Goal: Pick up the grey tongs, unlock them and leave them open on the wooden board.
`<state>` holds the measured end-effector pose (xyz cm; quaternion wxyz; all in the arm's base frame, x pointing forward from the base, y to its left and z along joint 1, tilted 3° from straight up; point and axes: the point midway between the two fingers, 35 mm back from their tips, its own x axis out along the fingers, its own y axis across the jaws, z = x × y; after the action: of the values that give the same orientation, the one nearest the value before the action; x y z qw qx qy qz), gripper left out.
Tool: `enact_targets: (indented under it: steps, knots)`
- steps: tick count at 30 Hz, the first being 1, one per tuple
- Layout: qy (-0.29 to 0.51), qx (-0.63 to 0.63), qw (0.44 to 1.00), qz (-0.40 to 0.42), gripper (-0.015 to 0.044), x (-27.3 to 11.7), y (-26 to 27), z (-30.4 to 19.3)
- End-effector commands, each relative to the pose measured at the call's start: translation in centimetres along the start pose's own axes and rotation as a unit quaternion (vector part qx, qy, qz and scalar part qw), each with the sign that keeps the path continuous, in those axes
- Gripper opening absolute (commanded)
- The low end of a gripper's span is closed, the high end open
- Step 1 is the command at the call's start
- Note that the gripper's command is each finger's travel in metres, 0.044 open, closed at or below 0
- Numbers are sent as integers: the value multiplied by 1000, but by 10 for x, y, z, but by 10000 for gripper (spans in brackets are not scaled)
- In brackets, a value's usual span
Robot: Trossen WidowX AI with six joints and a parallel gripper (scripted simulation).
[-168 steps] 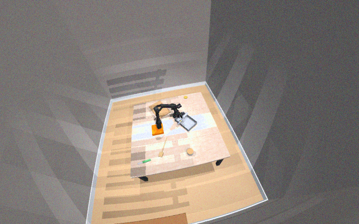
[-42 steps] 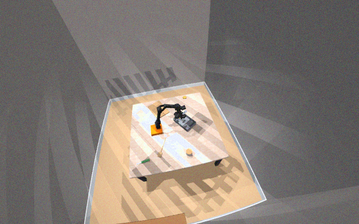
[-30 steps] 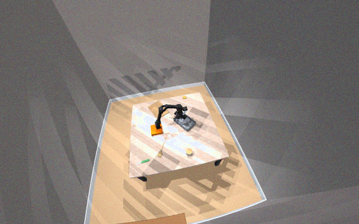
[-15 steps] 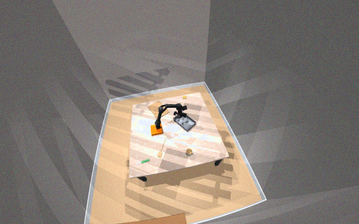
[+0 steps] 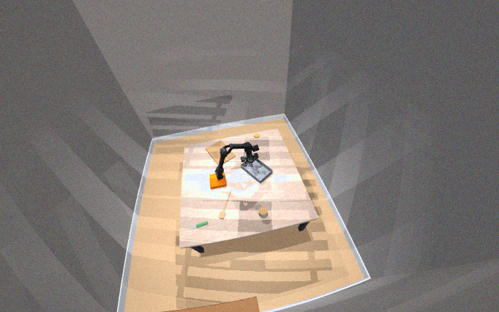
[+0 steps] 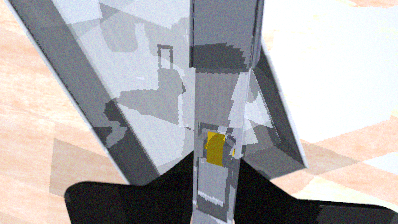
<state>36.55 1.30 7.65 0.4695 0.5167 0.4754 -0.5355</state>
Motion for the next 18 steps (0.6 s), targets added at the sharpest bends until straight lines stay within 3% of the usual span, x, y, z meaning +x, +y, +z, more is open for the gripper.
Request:
enact_targets:
  steps: [1, 18]
  knots:
    - [2, -78, 997, 3, -150, -1, 1, -8]
    - [2, -407, 913, 5, -150, 2, -3, -42]
